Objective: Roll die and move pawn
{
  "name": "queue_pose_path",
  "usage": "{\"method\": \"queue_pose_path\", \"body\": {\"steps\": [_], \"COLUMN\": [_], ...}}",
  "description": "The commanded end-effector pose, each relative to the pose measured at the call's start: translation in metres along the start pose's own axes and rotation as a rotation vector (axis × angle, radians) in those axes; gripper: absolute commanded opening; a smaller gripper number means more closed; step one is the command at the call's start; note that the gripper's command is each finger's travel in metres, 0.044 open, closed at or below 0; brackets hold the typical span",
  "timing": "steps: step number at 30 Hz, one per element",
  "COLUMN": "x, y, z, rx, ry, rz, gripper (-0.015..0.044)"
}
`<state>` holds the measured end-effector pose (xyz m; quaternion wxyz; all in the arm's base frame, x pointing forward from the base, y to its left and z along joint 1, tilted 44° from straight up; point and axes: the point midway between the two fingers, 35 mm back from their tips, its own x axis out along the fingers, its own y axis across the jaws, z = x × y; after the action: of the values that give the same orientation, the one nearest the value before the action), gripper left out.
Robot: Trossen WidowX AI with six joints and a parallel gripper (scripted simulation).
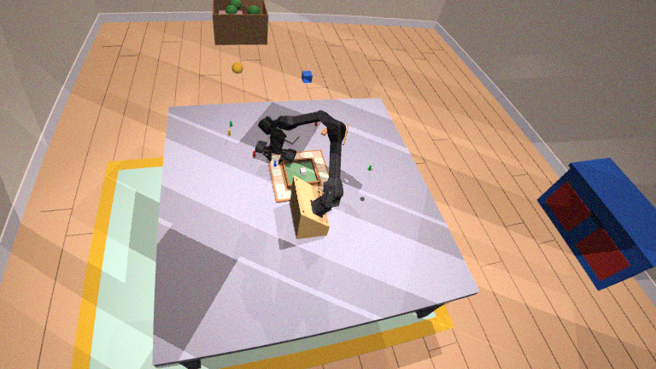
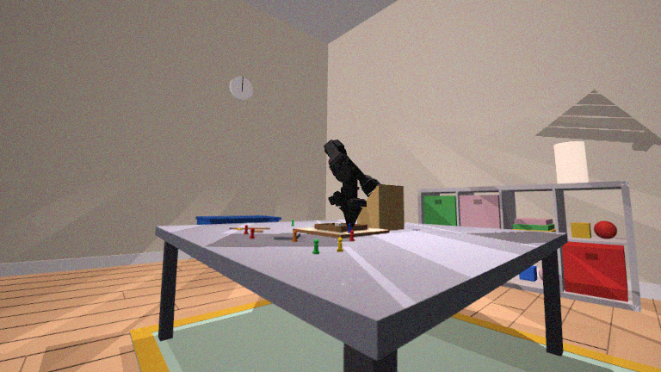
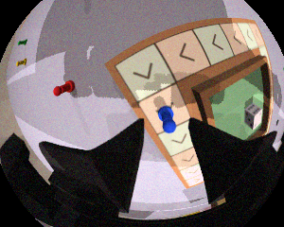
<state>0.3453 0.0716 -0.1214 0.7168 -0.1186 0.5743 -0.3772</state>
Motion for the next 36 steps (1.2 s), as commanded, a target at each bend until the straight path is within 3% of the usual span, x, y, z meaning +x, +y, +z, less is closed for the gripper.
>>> {"method": "queue_pose_path", "body": {"steps": [1,7,13,23,36], "x": [0.008,0.015,0.015,0.014,-0.091], "y": [-0.001,-0.001,-0.001,-0.001,0.002], "z": [-0.001,-0.001,-0.001,-0.001,-0.003], "rx": [-0.009,-0.008,-0.008,-0.008,-0.009], "ry": [-0.003,-0.004,-0.004,-0.004,0.0], "rz": [-0.006,-0.007,-0.007,-0.007,0.0], "gripper": [0.02,0.02,0.0043,0.0,0.0]}}
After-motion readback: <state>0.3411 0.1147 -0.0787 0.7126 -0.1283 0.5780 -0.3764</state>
